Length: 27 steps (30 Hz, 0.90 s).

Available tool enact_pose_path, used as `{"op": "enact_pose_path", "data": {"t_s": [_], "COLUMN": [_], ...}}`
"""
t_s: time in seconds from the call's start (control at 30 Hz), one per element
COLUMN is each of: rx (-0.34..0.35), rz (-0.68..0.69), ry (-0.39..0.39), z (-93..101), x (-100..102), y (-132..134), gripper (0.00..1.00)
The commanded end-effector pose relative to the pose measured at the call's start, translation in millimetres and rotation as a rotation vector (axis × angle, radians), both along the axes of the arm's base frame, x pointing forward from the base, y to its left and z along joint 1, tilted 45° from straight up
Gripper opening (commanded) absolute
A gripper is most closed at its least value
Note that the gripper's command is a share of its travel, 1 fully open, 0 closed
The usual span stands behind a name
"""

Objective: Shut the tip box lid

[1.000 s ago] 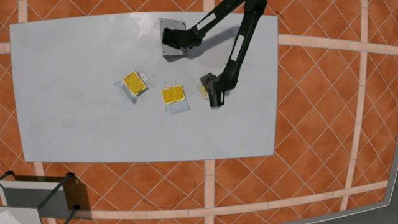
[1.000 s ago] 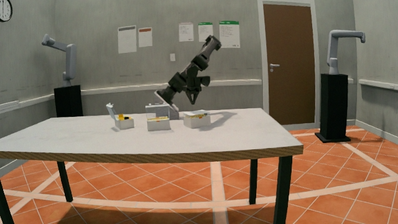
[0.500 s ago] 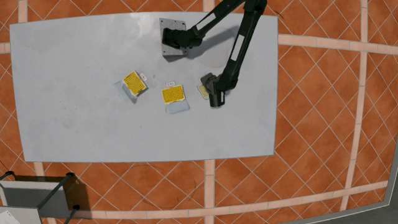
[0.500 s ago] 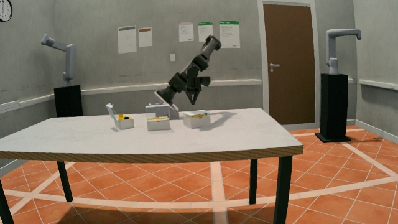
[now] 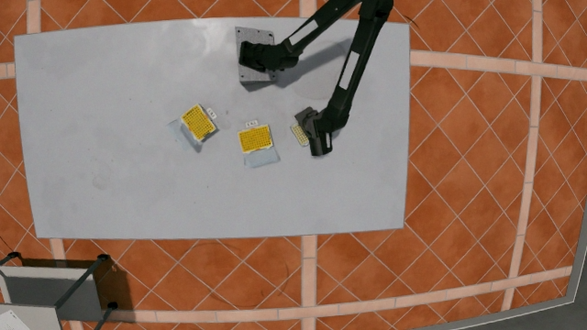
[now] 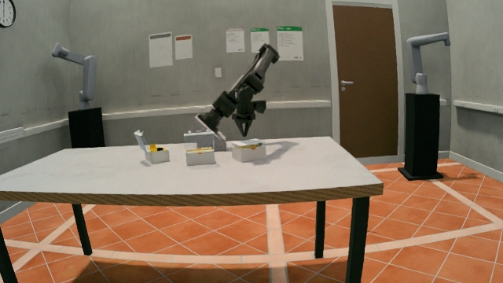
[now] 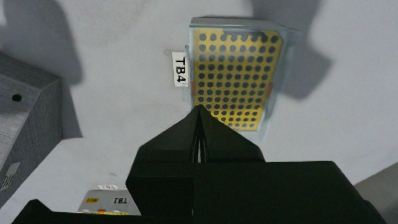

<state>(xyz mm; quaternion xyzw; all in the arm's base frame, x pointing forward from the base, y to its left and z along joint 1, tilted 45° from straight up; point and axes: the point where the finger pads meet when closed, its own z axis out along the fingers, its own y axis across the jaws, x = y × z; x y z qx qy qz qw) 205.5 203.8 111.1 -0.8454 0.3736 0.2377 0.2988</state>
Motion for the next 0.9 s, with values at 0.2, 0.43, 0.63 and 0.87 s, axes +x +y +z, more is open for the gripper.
{"op": "enact_pose_path", "data": {"t_s": [0.2,0.43,0.63,0.87], "rx": [-0.001,0.004,-0.007,-0.006], "rz": [-0.005,-0.011,-0.005,-0.005], "ry": [0.007,-0.004,0.022,0.02], "z": [-5.1,-1.2,-12.0,-12.3], "x": [4,6,-2,-2], "y": [14,11,13,14], "gripper": [0.0,0.0,0.0,0.0]}}
